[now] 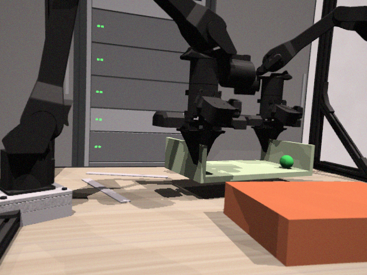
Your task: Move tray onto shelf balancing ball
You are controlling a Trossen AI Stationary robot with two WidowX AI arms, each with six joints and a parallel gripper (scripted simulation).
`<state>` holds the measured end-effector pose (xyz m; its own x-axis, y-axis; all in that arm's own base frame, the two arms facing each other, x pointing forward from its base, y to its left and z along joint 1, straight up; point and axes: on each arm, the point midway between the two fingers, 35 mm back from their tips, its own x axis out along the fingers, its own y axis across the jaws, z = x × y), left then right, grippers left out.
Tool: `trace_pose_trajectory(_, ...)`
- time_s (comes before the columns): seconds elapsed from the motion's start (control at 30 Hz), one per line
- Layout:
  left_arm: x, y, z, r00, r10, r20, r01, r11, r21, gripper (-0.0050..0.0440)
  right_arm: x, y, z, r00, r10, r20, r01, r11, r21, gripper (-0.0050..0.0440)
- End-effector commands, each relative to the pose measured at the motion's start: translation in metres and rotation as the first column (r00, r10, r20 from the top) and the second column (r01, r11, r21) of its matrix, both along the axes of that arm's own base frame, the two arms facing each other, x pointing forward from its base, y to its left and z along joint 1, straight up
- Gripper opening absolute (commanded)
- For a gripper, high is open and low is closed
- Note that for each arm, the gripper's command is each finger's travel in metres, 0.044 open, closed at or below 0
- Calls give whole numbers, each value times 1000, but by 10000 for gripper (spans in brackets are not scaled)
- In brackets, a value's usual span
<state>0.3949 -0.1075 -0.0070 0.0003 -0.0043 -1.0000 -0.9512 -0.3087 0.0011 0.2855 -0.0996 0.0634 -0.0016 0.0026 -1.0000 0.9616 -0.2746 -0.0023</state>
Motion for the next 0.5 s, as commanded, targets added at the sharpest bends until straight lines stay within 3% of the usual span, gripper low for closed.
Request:
trace_pose_trajectory(0.0,-1,0,4,1000,0,-1,0,1000,-3,20,1,0,5,1000,1,7,-1,1000,3,20)
trace_pose_trajectory(0.47,-1,0,9,1000,0,-1,0,1000,-3,20,1,0,8,1000,1,7,-1,1000,3,20)
